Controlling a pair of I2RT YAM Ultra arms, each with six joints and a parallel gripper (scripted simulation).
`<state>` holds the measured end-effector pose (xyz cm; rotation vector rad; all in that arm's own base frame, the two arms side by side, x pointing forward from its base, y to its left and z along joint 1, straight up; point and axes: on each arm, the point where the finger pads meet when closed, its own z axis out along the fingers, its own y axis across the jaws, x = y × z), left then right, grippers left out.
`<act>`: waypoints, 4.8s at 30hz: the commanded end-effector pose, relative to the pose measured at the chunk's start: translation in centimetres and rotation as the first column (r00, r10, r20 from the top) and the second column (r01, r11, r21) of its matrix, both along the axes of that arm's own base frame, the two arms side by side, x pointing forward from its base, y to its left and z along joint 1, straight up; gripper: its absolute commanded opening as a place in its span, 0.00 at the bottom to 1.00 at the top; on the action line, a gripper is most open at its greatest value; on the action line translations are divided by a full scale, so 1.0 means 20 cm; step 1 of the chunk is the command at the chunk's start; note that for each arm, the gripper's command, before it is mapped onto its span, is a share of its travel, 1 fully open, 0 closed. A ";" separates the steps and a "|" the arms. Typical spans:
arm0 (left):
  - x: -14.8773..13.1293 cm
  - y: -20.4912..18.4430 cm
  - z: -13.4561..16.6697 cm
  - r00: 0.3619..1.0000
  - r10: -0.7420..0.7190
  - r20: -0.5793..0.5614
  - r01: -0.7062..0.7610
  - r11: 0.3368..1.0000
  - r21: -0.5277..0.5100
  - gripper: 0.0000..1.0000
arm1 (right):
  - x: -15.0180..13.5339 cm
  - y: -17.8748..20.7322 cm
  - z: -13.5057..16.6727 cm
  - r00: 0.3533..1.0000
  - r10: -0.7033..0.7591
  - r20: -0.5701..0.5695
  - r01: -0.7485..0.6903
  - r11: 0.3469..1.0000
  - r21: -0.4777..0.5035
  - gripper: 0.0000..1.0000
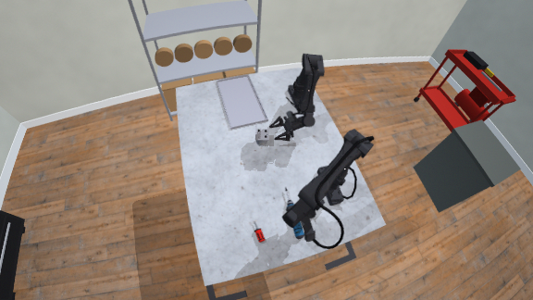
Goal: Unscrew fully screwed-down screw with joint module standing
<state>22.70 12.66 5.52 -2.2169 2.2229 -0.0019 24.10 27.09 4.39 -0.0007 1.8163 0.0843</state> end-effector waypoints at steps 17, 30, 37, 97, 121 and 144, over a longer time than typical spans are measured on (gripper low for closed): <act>0.00 0.00 0.01 1.000 -0.002 0.004 0.002 1.000 0.003 0.65 | 0.01 -0.01 0.21 1.000 -0.023 0.005 0.023 1.000 -0.016 0.86; 0.00 0.00 0.01 1.000 -0.002 0.004 0.002 1.000 0.003 0.65 | 0.01 -0.01 0.32 1.000 -0.023 0.005 0.023 1.000 -0.016 0.86; 0.00 0.00 0.01 1.000 -0.002 0.004 0.002 1.000 0.003 0.65 | 0.01 -0.02 0.35 1.000 -0.023 0.002 0.023 0.999 -0.026 0.86; 0.00 0.00 0.01 1.000 -0.002 0.004 0.002 1.000 0.003 0.65 | 0.08 -0.01 0.67 0.996 0.043 -0.078 -0.049 0.996 -0.075 0.86; 0.00 0.00 0.01 1.000 -0.002 0.004 0.002 1.000 0.003 0.65 | 0.24 0.01 0.54 0.950 0.165 -0.265 -0.216 0.960 -0.178 0.86; 0.00 0.00 0.01 1.000 -0.002 0.004 0.002 1.000 0.003 0.65 | 0.34 -0.01 0.55 0.882 0.295 -0.368 -0.376 0.910 -0.173 0.86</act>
